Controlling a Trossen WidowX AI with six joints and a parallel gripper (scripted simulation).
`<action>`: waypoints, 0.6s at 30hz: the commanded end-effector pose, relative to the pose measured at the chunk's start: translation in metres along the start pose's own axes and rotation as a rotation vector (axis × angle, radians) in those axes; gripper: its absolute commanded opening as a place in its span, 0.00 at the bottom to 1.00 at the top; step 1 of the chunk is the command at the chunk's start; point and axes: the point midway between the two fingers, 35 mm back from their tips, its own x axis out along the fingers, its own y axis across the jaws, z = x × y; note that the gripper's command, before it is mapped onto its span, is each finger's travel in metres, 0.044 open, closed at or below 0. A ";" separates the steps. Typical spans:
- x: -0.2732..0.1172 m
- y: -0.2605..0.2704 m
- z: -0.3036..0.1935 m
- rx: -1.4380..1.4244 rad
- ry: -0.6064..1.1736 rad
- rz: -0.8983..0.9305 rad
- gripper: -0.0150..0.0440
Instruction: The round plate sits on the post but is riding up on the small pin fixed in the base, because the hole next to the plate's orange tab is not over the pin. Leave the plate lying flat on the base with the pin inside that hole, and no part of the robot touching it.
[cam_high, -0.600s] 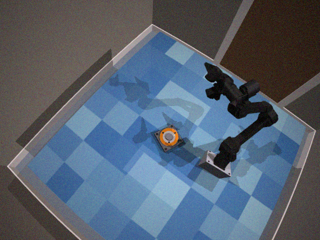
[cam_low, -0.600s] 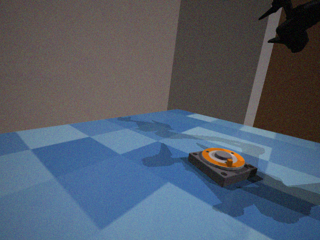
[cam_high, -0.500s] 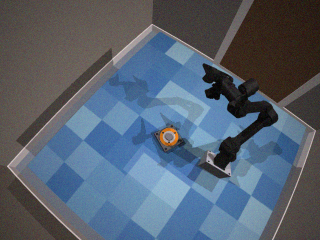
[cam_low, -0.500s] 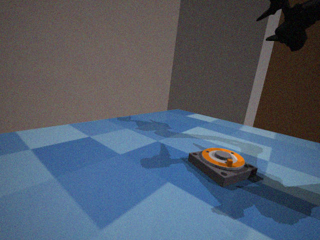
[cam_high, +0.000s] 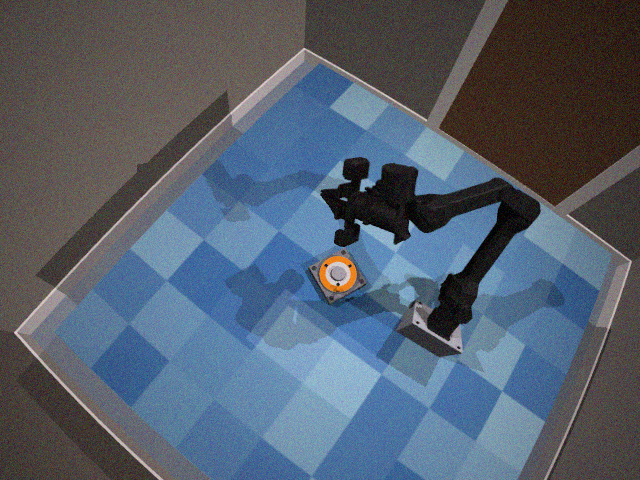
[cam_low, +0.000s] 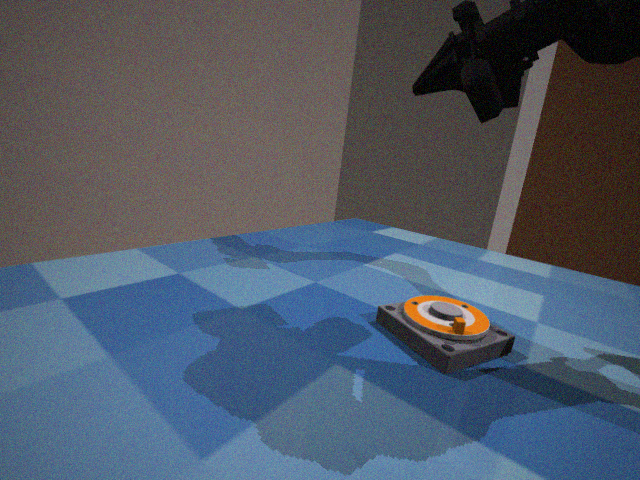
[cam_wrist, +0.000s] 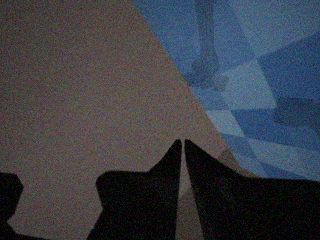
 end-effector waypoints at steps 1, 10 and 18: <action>0.023 -0.060 -0.008 -0.481 0.013 -0.213 0.25; 0.032 -0.187 0.021 -1.438 0.240 -0.766 0.25; 0.011 -0.244 0.061 -1.938 0.583 -1.174 0.25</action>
